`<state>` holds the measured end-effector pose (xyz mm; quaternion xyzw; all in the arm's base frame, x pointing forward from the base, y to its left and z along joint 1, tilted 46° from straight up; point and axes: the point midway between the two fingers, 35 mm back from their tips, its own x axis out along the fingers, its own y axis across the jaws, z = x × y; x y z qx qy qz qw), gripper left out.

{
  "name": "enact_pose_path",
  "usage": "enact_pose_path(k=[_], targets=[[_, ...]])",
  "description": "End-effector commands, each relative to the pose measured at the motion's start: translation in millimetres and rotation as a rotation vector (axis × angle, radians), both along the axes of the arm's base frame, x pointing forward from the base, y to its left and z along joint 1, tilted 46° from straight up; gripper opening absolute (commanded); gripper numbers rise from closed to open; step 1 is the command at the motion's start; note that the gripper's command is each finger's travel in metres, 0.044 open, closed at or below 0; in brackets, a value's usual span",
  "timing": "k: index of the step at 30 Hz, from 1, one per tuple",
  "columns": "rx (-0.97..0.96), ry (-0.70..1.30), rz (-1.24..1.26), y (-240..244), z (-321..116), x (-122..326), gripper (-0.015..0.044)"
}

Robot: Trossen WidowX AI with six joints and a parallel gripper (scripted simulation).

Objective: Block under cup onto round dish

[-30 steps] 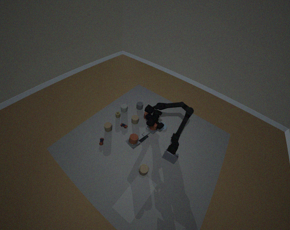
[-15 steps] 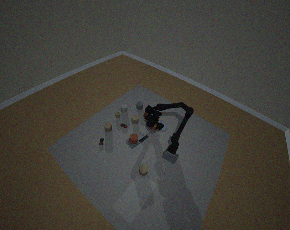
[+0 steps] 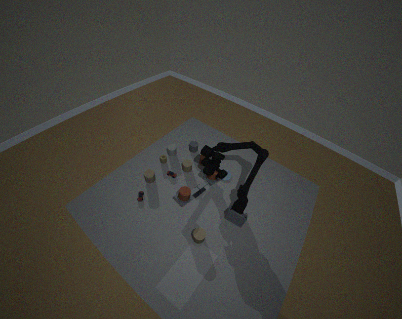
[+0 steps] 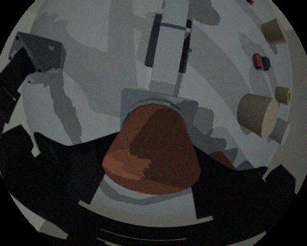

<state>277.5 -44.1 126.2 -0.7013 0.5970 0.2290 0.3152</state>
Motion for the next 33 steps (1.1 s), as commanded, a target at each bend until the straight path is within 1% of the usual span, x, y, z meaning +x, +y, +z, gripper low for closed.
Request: enact_pose_path(k=[1, 33], targets=[[0.002, -0.005, 0.007, 5, 5, 1, 0.0], [0.011, 0.005, 0.062, 36, 33, -3, 0.0]])
